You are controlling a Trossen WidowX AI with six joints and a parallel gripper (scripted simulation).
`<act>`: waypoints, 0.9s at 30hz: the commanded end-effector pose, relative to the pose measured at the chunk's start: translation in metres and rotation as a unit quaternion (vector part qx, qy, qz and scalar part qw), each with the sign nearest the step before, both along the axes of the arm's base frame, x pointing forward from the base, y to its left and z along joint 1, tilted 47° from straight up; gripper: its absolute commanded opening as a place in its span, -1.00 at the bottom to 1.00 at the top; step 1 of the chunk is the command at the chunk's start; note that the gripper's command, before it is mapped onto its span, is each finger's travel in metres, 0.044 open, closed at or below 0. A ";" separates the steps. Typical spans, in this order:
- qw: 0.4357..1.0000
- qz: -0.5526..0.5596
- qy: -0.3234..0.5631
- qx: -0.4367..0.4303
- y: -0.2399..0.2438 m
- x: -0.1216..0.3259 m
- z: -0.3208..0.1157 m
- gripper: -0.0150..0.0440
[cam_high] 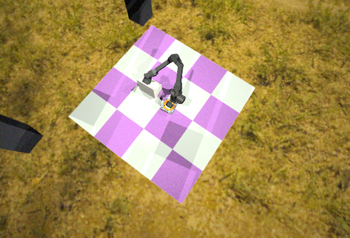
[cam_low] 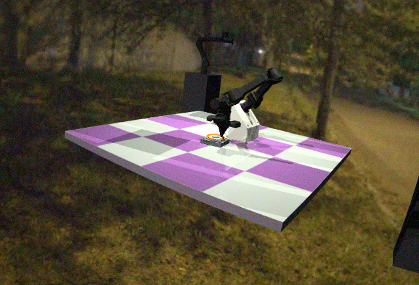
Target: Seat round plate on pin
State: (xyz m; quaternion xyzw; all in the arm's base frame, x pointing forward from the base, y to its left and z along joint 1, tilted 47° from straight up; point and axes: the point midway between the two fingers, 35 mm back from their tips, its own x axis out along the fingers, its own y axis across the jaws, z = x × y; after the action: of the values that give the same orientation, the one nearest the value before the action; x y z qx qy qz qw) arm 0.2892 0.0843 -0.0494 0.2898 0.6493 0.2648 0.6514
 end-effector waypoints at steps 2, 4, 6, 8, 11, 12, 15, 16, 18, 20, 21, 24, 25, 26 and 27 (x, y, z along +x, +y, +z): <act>1.000 -0.003 0.008 0.003 0.007 -0.004 -0.008 -0.49; 1.000 -0.003 0.008 0.003 0.007 -0.004 -0.008 -0.49; 1.000 -0.003 0.008 0.003 0.007 -0.006 -0.008 -0.49; 1.000 -0.003 0.008 0.003 0.007 -0.008 -0.008 -0.49; 1.000 -0.003 0.008 0.003 0.008 -0.012 -0.007 -0.49; 1.000 -0.003 0.008 0.004 0.008 -0.013 -0.006 -0.49; 1.000 -0.003 0.008 0.004 0.010 -0.016 -0.005 -0.49; 1.000 -0.003 0.008 0.004 0.011 -0.017 -0.005 -0.49; 1.000 -0.003 0.008 0.004 0.011 -0.020 -0.005 -0.49; 1.000 -0.003 0.008 0.004 0.012 -0.022 -0.005 -0.49; 1.000 -0.003 0.009 0.004 0.012 -0.023 -0.005 -0.49; 1.000 -0.003 0.009 0.004 0.011 -0.027 -0.006 -0.49; 1.000 -0.003 0.009 0.004 0.011 -0.028 -0.006 -0.49; 1.000 -0.003 0.009 0.004 0.011 -0.029 -0.006 -0.49; 1.000 -0.003 0.009 0.004 0.011 -0.030 -0.006 -0.49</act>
State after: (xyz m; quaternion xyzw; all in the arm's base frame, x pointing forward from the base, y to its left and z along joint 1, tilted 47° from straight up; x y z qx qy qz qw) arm 0.2664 0.0947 -0.0558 0.2936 0.6504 0.2637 0.6490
